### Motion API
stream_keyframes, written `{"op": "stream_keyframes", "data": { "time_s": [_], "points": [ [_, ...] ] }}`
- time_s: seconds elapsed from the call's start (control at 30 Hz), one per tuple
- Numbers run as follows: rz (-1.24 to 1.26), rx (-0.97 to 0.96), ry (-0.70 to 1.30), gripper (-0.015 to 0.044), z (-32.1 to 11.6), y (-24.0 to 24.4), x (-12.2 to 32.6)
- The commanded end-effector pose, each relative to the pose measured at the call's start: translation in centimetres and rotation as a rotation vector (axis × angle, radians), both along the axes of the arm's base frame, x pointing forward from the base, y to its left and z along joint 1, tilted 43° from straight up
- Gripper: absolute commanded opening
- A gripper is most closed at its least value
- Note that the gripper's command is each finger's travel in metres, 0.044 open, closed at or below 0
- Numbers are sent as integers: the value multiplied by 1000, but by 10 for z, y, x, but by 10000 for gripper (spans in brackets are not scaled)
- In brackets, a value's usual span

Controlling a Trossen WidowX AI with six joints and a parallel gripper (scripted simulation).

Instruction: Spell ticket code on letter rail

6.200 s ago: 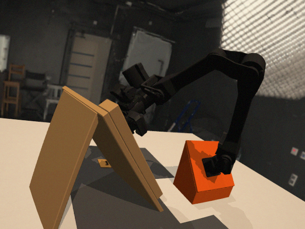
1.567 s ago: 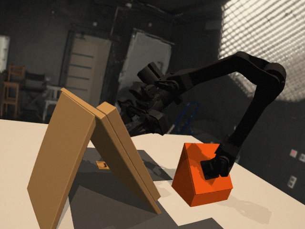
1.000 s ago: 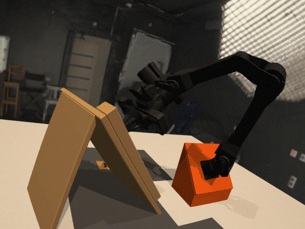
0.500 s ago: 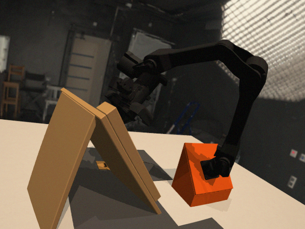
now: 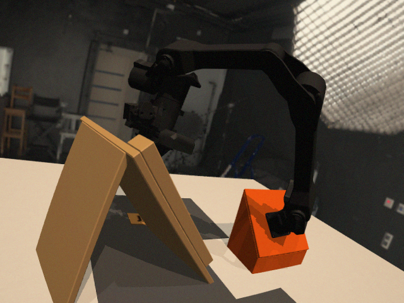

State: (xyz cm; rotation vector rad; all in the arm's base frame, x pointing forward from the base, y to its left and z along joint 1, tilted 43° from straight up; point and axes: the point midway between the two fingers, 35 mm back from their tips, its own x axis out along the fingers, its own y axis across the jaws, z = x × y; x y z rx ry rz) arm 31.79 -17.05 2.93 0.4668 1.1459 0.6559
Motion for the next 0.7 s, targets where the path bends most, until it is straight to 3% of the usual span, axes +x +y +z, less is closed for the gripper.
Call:
{"op": "stream_keyframes", "data": {
  "time_s": [0.0,0.67],
  "points": [
    [8,-4,2,0,0,0,1],
    [8,-4,2,0,-3,6,11]
  ]
}}
